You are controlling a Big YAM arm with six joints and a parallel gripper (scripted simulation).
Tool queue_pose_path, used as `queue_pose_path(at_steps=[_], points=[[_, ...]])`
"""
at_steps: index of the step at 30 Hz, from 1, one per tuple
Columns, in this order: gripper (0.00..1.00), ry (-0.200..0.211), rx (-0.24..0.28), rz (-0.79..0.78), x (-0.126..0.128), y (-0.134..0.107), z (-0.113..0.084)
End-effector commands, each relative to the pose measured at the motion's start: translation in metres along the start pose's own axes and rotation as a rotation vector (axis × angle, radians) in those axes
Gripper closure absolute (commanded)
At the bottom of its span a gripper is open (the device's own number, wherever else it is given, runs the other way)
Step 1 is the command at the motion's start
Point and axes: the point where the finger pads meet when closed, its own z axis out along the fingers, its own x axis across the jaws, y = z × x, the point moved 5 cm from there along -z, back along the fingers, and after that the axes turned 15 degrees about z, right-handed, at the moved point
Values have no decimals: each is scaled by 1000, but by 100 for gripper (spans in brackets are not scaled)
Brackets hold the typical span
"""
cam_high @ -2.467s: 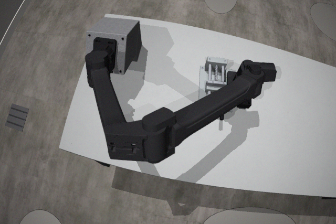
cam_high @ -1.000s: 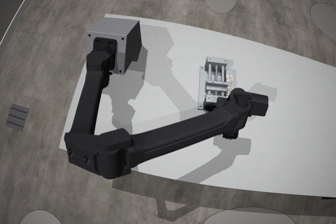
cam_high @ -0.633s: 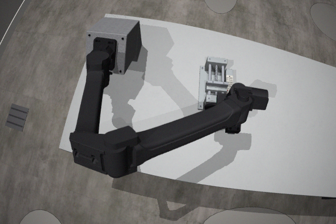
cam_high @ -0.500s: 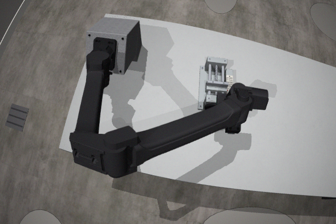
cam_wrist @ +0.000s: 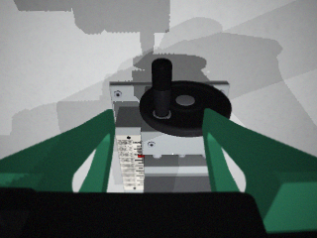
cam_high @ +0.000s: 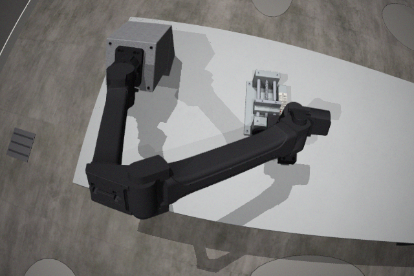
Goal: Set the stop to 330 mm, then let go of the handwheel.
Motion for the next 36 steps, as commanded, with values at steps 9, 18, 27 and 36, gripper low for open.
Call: queue_pose_path(at_steps=[9,18,27,36], points=[[47,-9,-5,-8,-3,-1,22],[47,-10,-3,-9,-3,-1,54],[47,-10,-2,-9,-4,-1,73],[47,5,0,-20,-2,-6,70]])
